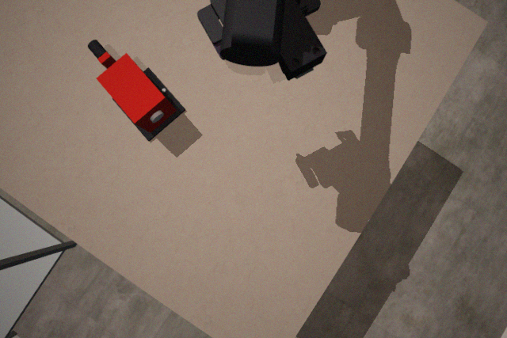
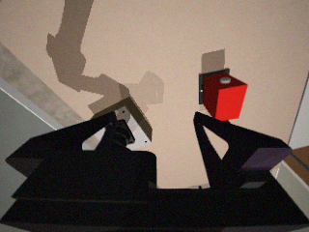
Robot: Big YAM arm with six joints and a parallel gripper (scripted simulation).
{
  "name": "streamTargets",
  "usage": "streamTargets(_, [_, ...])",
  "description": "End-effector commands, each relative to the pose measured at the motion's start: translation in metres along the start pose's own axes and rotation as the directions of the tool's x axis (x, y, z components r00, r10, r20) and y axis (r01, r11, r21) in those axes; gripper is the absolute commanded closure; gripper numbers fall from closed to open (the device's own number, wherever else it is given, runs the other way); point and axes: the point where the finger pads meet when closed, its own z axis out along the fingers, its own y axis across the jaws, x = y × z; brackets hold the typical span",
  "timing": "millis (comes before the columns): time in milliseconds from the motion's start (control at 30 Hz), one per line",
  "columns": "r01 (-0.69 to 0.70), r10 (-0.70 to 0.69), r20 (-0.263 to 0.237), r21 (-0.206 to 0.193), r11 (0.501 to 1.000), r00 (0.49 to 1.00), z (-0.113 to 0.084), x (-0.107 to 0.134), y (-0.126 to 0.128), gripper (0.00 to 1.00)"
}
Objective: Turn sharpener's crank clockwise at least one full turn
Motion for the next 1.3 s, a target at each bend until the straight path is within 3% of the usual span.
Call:
streamTargets(0, [0.000,0.000,0.007,0.005,1.000,1.000,-0.003,-0.001,-0.001,0.00])
streamTargets(533, [0.000,0.000,0.007,0.005,1.000,1.000,-0.003,-0.001,-0.001,0.00])
streamTargets(567, [-0.053,0.052,0.045,0.026,0.998,0.998,-0.015,-0.012,-0.016,0.49])
streamTargets(767, [-0.249,0.248,0.065,0.021,0.968,0.967,-0.015,-0.012,-0.045,0.49])
streamTargets(967, [-0.436,0.435,0.068,0.007,0.900,0.898,-0.008,-0.007,-0.068,0.49])
streamTargets(1033, [-0.495,0.495,0.057,-0.002,0.869,0.867,-0.008,-0.004,-0.065,0.49])
streamTargets(1100, [-0.495,0.495,0.057,-0.002,0.869,0.867,-0.008,-0.004,-0.065,0.49])
streamTargets(1133, [-0.523,0.521,0.075,0.000,0.852,0.850,-0.009,-0.005,-0.072,0.49])
streamTargets(1267, [-0.631,0.631,0.067,-0.014,0.775,0.773,-0.001,0.001,-0.091,0.49])
